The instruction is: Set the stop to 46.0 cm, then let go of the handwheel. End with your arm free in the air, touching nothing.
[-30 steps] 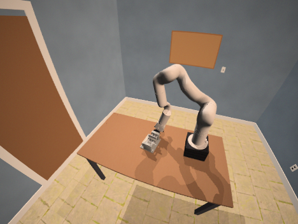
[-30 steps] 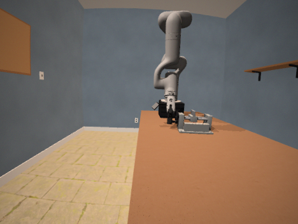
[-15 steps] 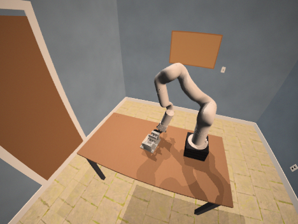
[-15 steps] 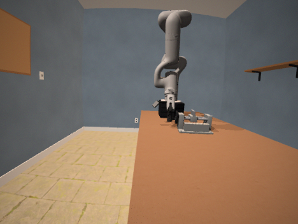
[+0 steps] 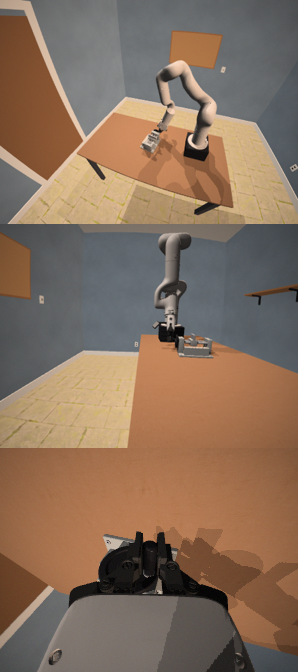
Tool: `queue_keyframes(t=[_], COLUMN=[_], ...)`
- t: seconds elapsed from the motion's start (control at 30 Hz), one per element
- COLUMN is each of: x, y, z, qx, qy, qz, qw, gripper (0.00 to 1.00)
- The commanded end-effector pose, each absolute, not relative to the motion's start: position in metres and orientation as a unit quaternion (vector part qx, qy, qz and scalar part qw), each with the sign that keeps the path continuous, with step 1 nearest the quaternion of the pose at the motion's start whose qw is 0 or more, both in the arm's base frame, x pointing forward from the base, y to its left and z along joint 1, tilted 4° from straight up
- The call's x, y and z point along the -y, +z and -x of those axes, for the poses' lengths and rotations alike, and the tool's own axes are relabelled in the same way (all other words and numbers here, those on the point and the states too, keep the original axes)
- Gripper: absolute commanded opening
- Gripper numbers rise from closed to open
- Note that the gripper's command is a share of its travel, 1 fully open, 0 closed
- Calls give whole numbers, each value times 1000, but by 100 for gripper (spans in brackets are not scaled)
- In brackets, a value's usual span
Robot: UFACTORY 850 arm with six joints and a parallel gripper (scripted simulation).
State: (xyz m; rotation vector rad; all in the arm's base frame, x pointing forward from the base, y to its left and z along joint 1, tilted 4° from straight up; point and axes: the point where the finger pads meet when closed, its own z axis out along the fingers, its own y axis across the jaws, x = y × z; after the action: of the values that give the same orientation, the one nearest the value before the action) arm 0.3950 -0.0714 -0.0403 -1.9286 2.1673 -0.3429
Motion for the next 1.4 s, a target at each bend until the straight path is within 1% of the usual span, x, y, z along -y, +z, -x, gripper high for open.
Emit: queue_keyframes(t=[0.0, 0.7, 1.37], x=[72, 74, 77], y=[-35, -13, -18], z=[-396, -417, -442], qx=[-737, -737, -737], qy=[-117, -117, -117], qz=[656, 656, 656], qw=[111, 111, 111], gripper=[6, 6, 6])
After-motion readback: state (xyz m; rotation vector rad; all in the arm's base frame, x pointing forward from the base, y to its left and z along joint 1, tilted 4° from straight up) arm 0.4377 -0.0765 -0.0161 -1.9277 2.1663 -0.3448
